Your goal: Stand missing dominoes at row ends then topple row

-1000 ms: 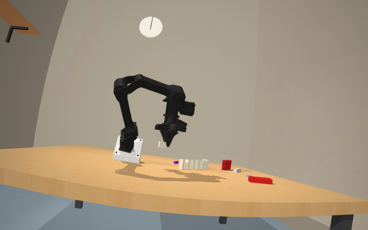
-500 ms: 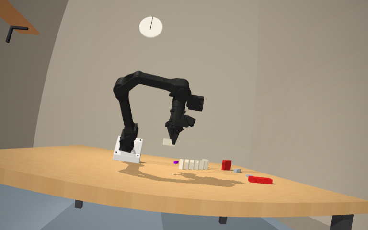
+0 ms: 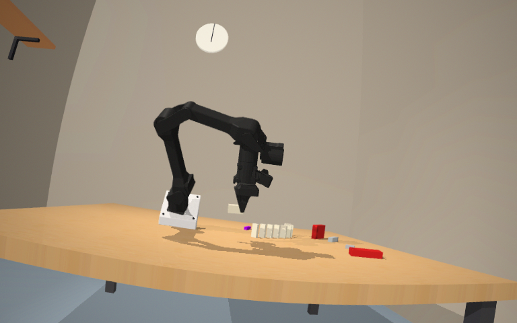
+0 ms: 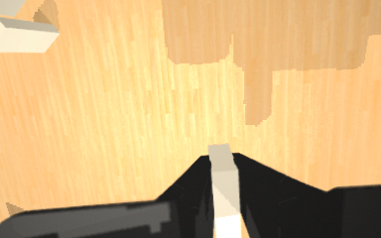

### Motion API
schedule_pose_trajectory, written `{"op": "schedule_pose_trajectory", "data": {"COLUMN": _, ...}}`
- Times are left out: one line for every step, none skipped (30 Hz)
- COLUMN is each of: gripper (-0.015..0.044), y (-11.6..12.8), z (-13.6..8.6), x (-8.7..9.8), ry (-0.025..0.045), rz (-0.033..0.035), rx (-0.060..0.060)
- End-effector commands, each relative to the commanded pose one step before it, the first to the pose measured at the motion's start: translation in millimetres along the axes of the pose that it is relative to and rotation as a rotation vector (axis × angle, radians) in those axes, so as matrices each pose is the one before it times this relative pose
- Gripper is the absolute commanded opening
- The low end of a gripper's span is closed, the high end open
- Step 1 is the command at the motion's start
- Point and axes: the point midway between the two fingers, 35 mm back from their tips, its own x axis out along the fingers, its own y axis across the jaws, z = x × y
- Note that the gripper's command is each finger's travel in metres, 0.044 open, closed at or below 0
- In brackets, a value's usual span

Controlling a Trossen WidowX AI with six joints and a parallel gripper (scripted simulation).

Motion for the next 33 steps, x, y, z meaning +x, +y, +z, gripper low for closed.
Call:
{"op": "schedule_pose_trajectory", "data": {"gripper": 0.0028, "y": 4.89, "z": 0.49, "x": 9.30, "ry": -0.04233, "rz": 0.07712, "rx": 0.0255}}
{"op": "schedule_pose_trajectory", "data": {"gripper": 0.0028, "y": 0.80, "z": 0.29, "x": 2.31, "ry": -0.01193, "rz": 0.01856, "rx": 0.0068}}
{"op": "schedule_pose_trajectory", "data": {"gripper": 0.0028, "y": 0.70, "z": 0.32, "x": 2.24, "ry": -0.01254, "rz": 0.01809, "rx": 0.0066}}
{"op": "schedule_pose_trajectory", "data": {"gripper": 0.0028, "y": 0.60, "z": 0.35, "x": 2.17, "ry": -0.01314, "rz": 0.01762, "rx": 0.0064}}
{"op": "schedule_pose_trajectory", "data": {"gripper": 0.0028, "y": 0.51, "z": 0.38, "x": 2.09, "ry": -0.01373, "rz": 0.01713, "rx": 0.0062}}
{"op": "schedule_pose_trajectory", "data": {"gripper": 0.0028, "y": 0.41, "z": 0.41, "x": 2.01, "ry": -0.01430, "rz": 0.01663, "rx": 0.0059}}
{"op": "schedule_pose_trajectory", "data": {"gripper": 0.0028, "y": 0.32, "z": 0.44, "x": 1.93, "ry": -0.01485, "rz": 0.01613, "rx": 0.0057}}
{"op": "schedule_pose_trajectory", "data": {"gripper": 0.0028, "y": 0.23, "z": 0.46, "x": 1.85, "ry": -0.01539, "rz": 0.01562, "rx": 0.0054}}
{"op": "schedule_pose_trajectory", "data": {"gripper": 0.0028, "y": 0.15, "z": 0.49, "x": 1.77, "ry": -0.01591, "rz": 0.01510, "rx": 0.0051}}
{"op": "schedule_pose_trajectory", "data": {"gripper": 0.0028, "y": 0.06, "z": 0.50, "x": 1.69, "ry": -0.01641, "rz": 0.01457, "rx": 0.0048}}
{"op": "schedule_pose_trajectory", "data": {"gripper": 0.0028, "y": -0.02, "z": 0.52, "x": 1.60, "ry": -0.01690, "rz": 0.01404, "rx": 0.0045}}
{"op": "schedule_pose_trajectory", "data": {"gripper": 0.0028, "y": -0.10, "z": 0.54, "x": 1.52, "ry": -0.01737, "rz": 0.01351, "rx": 0.0042}}
{"op": "schedule_pose_trajectory", "data": {"gripper": 0.0028, "y": -0.18, "z": 0.55, "x": 1.43, "ry": -0.01782, "rz": 0.01297, "rx": 0.0039}}
{"op": "schedule_pose_trajectory", "data": {"gripper": 0.0028, "y": -0.25, "z": 0.56, "x": 1.35, "ry": -0.01825, "rz": 0.01242, "rx": 0.0035}}
{"op": "schedule_pose_trajectory", "data": {"gripper": 0.0028, "y": -0.32, "z": 0.58, "x": 1.26, "ry": -0.01866, "rz": 0.01188, "rx": 0.0032}}
{"op": "schedule_pose_trajectory", "data": {"gripper": 0.0028, "y": -0.39, "z": 0.58, "x": 1.17, "ry": -0.01905, "rz": 0.01133, "rx": 0.0028}}
{"op": "schedule_pose_trajectory", "data": {"gripper": 0.0028, "y": -0.46, "z": 0.59, "x": 1.08, "ry": -0.01942, "rz": 0.01078, "rx": 0.0024}}
{"op": "schedule_pose_trajectory", "data": {"gripper": 0.0028, "y": -0.52, "z": 0.60, "x": 0.99, "ry": -0.01977, "rz": 0.01022, "rx": 0.0020}}
{"op": "schedule_pose_trajectory", "data": {"gripper": 0.0028, "y": -0.58, "z": 0.60, "x": 0.90, "ry": -0.02010, "rz": 0.00967, "rx": 0.0016}}
{"op": "schedule_pose_trajectory", "data": {"gripper": 0.0028, "y": -0.63, "z": 0.60, "x": 0.81, "ry": -0.02041, "rz": 0.00912, "rx": 0.0012}}
{"op": "schedule_pose_trajectory", "data": {"gripper": 0.0028, "y": -0.69, "z": 0.61, "x": 0.72, "ry": -0.02070, "rz": 0.00857, "rx": 0.0008}}
{"op": "schedule_pose_trajectory", "data": {"gripper": 0.0028, "y": -0.74, "z": 0.61, "x": 0.63, "ry": -0.02097, "rz": 0.00802, "rx": 0.0003}}
{"op": "schedule_pose_trajectory", "data": {"gripper": 0.0028, "y": -0.78, "z": 0.60, "x": 0.54, "ry": -0.02122, "rz": 0.00748, "rx": -0.0001}}
{"op": "schedule_pose_trajectory", "data": {"gripper": 0.0028, "y": -0.83, "z": 0.60, "x": 0.45, "ry": -0.02145, "rz": 0.00693, "rx": -0.0006}}
{"op": "schedule_pose_trajectory", "data": {"gripper": 0.0028, "y": -0.87, "z": 0.60, "x": 0.36, "ry": -0.02166, "rz": 0.00640, "rx": -0.0010}}
{"op": "schedule_pose_trajectory", "data": {"gripper": 0.0028, "y": -0.90, "z": 0.60, "x": 0.27, "ry": -0.02184, "rz": 0.00586, "rx": -0.0015}}
{"op": "schedule_pose_trajectory", "data": {"gripper": 0.0028, "y": -0.93, "z": 0.59, "x": 0.18, "ry": -0.02201, "rz": 0.00534, "rx": -0.0020}}
{"op": "schedule_pose_trajectory", "data": {"gripper": 0.0028, "y": -0.96, "z": 0.59, "x": 0.09, "ry": -0.02215, "rz": 0.00482, "rx": -0.0024}}
{"op": "schedule_pose_trajectory", "data": {"gripper": 0.0028, "y": -0.99, "z": 0.58, "x": 0.00, "ry": -0.02227, "rz": 0.00430, "rx": -0.0029}}
{"op": "schedule_pose_trajectory", "data": {"gripper": 0.0028, "y": -1.01, "z": 0.58, "x": -0.09, "ry": -0.02238, "rz": 0.00380, "rx": -0.0034}}
{"op": "schedule_pose_trajectory", "data": {"gripper": 0.0028, "y": -1.03, "z": 0.57, "x": -0.18, "ry": -0.02246, "rz": 0.00330, "rx": -0.0039}}
{"op": "schedule_pose_trajectory", "data": {"gripper": 0.0028, "y": -1.04, "z": 0.56, "x": -0.27, "ry": -0.02252, "rz": 0.00281, "rx": -0.0044}}
{"op": "schedule_pose_trajectory", "data": {"gripper": 0.0028, "y": -1.05, "z": 0.56, "x": -0.35, "ry": -0.02256, "rz": 0.00233, "rx": -0.0049}}
